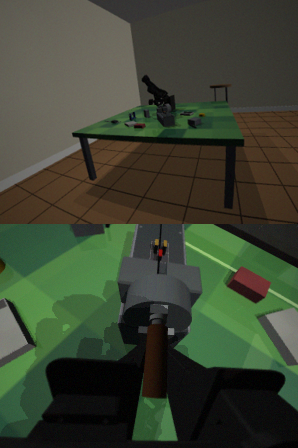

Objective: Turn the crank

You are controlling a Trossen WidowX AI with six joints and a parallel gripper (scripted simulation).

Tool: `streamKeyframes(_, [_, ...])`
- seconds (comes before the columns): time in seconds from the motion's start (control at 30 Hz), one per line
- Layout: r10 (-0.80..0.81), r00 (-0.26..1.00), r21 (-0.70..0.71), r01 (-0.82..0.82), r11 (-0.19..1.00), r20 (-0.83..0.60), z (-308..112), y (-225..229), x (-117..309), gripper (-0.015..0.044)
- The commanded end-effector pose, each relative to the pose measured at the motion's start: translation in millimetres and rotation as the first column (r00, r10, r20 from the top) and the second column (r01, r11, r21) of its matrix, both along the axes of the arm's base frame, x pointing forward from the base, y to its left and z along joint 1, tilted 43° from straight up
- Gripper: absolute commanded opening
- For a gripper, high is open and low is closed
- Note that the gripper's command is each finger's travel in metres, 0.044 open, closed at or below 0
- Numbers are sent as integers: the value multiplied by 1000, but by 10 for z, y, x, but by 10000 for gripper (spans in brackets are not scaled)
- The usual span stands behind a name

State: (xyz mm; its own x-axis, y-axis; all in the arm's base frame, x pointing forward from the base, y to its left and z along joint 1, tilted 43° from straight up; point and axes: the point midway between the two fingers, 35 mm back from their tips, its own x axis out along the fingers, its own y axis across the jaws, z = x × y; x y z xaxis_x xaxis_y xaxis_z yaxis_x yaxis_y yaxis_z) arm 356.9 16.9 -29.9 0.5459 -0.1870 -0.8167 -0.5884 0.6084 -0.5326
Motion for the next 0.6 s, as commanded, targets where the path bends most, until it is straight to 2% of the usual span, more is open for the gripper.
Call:
streamKeyframes(0.0, [-14,1000,-6,14,1000,22,58,-50,51,0])
streamKeyframes(0.57, [-14,1000,-6,14,1000,22,62,-64,61,0])
